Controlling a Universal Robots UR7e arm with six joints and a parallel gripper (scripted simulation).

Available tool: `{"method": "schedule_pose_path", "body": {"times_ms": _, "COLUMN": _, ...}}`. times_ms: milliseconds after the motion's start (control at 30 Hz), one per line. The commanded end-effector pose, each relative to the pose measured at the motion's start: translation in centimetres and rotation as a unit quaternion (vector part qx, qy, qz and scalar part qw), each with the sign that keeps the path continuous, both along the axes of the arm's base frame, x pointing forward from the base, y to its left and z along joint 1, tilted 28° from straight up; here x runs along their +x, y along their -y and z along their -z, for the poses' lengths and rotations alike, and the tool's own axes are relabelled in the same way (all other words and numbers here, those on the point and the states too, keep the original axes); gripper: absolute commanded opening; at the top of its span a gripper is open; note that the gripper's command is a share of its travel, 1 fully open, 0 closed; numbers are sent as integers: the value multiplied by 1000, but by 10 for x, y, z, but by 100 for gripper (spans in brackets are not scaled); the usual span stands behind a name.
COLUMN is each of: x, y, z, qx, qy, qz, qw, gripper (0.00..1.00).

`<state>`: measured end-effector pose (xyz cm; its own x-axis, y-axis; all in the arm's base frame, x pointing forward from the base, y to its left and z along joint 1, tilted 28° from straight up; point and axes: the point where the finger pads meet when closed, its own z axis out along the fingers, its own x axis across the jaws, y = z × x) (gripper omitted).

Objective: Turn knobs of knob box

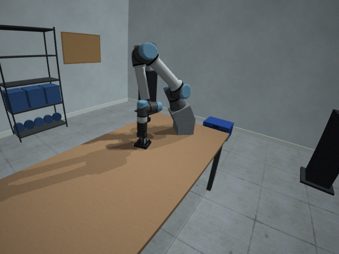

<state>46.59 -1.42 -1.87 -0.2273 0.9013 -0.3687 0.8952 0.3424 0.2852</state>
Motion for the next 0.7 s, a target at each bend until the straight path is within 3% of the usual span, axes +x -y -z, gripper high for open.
{"method": "schedule_pose_path", "body": {"times_ms": 0, "x": 0, "y": 0, "z": 0, "qx": 0, "qy": 1, "qz": 0, "qw": 1000, "gripper": 30}}
{"method": "schedule_pose_path", "body": {"times_ms": 667, "x": 0, "y": 0, "z": 0, "qx": -10, "qy": -6, "qz": -23, "qw": 1000, "gripper": 30}}
